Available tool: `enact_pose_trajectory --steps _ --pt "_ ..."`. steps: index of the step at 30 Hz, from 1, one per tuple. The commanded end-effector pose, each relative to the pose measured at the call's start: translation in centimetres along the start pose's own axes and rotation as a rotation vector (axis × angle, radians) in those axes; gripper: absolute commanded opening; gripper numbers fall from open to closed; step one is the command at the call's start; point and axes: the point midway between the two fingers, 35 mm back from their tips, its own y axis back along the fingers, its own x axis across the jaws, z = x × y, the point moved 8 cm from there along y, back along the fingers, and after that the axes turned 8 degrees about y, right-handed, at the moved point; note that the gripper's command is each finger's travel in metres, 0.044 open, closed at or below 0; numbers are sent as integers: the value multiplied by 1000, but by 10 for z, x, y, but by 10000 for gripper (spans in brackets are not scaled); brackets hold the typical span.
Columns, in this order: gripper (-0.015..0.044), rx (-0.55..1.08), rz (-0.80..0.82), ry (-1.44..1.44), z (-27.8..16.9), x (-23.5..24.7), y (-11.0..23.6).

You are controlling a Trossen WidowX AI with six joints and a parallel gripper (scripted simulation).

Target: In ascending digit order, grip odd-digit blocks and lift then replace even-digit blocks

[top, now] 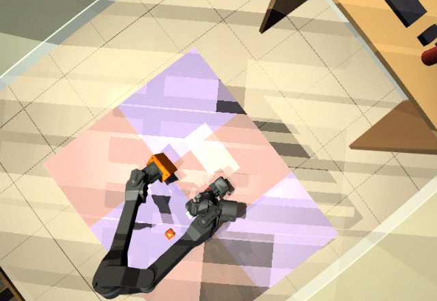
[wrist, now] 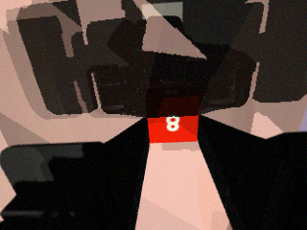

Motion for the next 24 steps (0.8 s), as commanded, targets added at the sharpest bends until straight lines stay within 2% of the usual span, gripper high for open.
enact_pose_trajectory --steps 1,24 --pt "120 -5 4 -5 1 0 7" --pt "120 -5 4 -5 1 0 6"
